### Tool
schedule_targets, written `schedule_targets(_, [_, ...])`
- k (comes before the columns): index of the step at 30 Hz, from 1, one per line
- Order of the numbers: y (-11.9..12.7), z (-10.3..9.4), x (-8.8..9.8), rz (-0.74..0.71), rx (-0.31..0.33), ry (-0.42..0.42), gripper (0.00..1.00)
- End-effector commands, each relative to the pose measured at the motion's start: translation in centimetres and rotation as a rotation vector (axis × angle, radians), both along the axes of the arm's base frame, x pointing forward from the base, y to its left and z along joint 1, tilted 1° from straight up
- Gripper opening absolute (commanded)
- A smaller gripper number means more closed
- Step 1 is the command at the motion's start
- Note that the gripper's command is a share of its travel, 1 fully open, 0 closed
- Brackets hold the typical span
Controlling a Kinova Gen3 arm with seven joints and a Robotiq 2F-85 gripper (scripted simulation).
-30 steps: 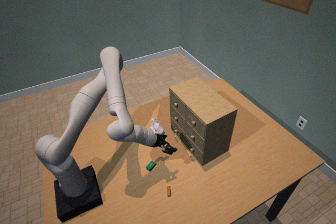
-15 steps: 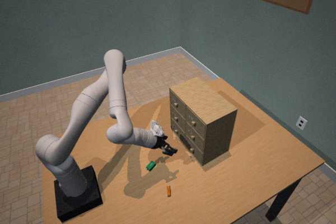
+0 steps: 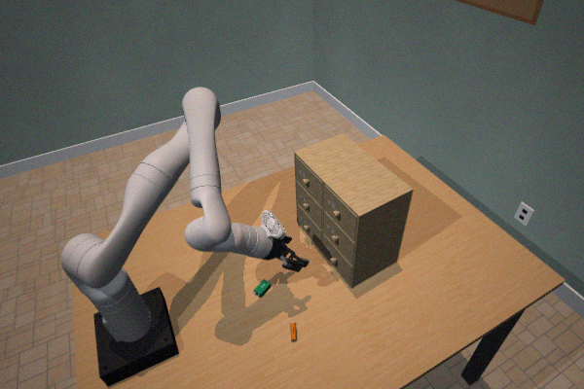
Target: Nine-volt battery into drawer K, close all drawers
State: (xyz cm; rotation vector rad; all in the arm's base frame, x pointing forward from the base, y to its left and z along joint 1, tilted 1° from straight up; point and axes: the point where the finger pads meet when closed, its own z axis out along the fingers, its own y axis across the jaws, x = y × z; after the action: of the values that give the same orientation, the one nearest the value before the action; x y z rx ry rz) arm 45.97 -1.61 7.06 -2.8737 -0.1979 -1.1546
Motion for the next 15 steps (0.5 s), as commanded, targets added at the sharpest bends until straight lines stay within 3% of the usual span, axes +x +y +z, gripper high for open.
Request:
schedule_targets(1, [0.0, 0.0, 0.0, 0.000, 0.000, -0.001, 1.00])
schedule_targets(7, [0.0, -0.4, 0.0, 0.000, 0.000, -0.001, 1.00])
schedule_targets(15, [-0.1, -3.2, 0.0, 0.000, 0.000, -0.001, 1.00])
